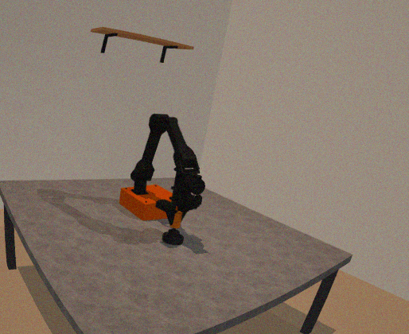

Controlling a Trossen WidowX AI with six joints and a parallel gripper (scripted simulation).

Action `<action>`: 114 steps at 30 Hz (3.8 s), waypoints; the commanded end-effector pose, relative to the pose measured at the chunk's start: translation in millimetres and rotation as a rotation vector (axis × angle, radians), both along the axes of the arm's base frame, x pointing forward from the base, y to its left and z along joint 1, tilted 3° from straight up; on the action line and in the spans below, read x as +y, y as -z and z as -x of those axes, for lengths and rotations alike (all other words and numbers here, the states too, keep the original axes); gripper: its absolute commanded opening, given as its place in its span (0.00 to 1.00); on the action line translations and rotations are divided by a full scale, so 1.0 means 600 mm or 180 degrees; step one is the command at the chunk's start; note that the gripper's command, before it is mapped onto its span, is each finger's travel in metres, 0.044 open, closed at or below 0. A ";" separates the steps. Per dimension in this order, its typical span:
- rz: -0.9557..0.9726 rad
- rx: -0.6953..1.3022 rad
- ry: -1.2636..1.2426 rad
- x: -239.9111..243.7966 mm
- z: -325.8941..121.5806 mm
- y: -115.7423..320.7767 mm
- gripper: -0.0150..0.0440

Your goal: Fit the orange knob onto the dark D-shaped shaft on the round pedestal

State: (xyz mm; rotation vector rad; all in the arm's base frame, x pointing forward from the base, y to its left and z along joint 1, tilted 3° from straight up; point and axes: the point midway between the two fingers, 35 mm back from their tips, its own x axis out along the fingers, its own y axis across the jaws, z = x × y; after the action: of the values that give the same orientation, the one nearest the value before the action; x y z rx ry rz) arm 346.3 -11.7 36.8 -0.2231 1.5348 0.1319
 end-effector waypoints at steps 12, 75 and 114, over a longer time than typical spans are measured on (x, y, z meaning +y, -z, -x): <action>0.0028 0.0024 -0.0584 -0.002 -0.009 0.004 0.25; 0.0051 0.0063 -0.1250 -0.001 0.000 0.006 0.25; 0.0075 0.0100 -0.1915 -0.001 -0.003 0.005 0.25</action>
State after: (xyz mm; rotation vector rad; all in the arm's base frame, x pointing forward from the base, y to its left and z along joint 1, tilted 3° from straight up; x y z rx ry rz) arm 350.1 -12.6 34.5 -0.6965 1.4593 0.5912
